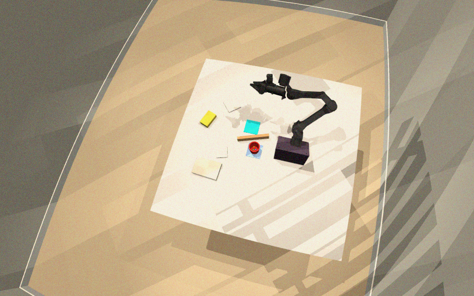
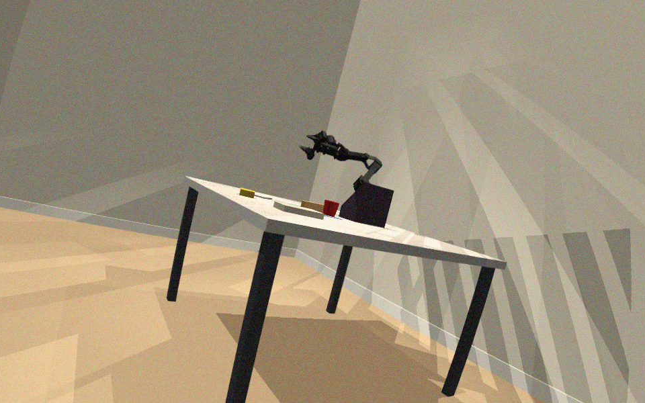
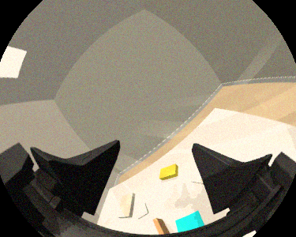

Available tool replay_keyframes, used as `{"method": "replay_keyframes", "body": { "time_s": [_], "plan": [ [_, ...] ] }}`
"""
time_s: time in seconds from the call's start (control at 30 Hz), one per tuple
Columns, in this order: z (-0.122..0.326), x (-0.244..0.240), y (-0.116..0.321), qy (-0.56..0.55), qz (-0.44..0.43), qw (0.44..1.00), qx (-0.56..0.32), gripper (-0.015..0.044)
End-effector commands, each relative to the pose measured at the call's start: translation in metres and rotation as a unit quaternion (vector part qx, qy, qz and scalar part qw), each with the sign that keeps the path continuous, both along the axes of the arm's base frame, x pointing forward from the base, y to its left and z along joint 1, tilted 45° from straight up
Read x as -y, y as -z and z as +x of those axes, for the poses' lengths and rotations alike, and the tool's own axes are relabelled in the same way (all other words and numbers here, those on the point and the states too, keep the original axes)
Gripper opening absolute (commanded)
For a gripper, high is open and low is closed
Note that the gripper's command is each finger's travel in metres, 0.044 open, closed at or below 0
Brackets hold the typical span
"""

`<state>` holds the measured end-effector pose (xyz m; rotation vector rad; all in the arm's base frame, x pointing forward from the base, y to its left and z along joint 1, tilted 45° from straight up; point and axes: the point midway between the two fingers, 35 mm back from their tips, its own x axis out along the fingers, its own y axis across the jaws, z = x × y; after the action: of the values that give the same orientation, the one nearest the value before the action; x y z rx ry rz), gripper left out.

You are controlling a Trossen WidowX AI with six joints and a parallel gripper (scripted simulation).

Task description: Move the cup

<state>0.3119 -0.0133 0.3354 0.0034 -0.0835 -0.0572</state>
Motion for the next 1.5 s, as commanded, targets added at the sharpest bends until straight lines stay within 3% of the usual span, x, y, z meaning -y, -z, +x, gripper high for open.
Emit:
{"method": "replay_keyframes", "body": {
  "time_s": [0.0,0.17,0.3,0.63,0.87,1.1,1.47],
  "plan": [
    [0.002,-0.001,0.003,-0.001,0.008,1.0,-0.007,0.0374],
    [0.037,-0.019,0.09,0.024,0.193,0.965,-0.173,0.0243],
    [0.043,-0.033,0.148,0.078,0.287,0.916,-0.268,0.0148],
    [0.016,-0.058,0.263,0.28,0.396,0.777,-0.401,0.0148],
    [-0.025,-0.064,0.323,0.453,0.39,0.694,-0.401,0.0148],
    [-0.071,-0.061,0.36,0.604,0.328,0.656,-0.311,0.0148],
    [-0.077,-0.062,0.365,0.622,0.314,0.656,-0.288,0.0148]
  ]
}}
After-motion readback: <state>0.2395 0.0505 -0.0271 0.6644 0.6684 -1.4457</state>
